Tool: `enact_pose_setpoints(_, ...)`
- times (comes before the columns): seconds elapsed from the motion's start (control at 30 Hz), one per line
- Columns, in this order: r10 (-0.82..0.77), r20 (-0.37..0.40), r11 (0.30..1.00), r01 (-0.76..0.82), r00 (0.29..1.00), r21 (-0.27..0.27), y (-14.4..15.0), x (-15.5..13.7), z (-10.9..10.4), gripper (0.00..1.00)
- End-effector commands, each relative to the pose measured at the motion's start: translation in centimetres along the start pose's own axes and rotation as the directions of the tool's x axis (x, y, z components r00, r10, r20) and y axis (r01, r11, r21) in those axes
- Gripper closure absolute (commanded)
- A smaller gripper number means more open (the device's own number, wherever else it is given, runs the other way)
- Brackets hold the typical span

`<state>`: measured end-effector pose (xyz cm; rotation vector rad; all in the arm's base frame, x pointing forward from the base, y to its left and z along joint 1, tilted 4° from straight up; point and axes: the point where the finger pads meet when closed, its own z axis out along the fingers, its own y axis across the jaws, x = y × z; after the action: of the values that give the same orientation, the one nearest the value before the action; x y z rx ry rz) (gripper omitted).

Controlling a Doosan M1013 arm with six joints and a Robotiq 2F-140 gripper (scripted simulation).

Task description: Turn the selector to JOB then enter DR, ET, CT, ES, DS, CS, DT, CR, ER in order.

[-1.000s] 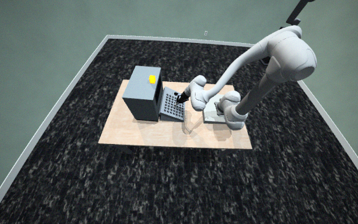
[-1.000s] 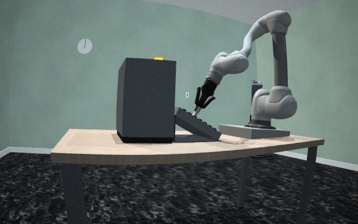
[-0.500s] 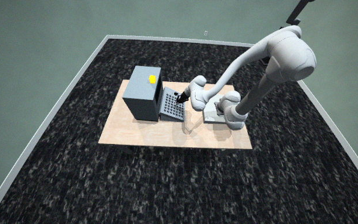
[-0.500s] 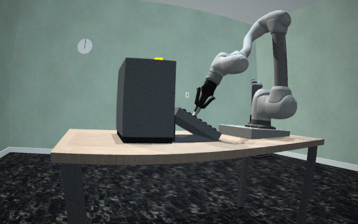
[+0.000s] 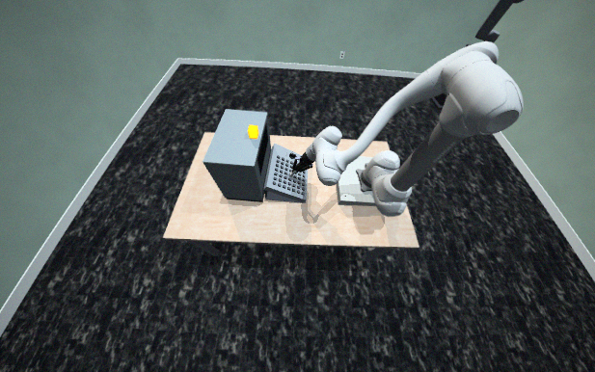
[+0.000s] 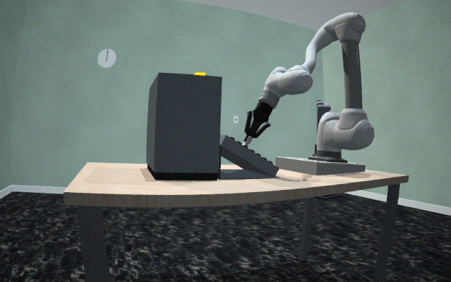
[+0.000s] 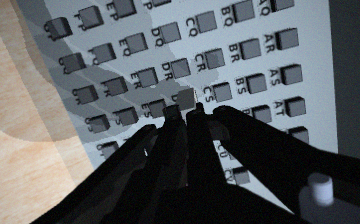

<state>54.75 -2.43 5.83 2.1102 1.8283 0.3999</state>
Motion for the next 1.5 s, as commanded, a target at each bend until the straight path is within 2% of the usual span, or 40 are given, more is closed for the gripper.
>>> enact_pose_setpoints(0.0,0.000,0.000,1.000,0.000,1.000,0.000,0.00,0.00,0.17,1.00)
enact_pose_setpoints(1.47,0.000,0.000,1.000,0.000,1.000,0.000,0.00,0.00,0.63,1.00)
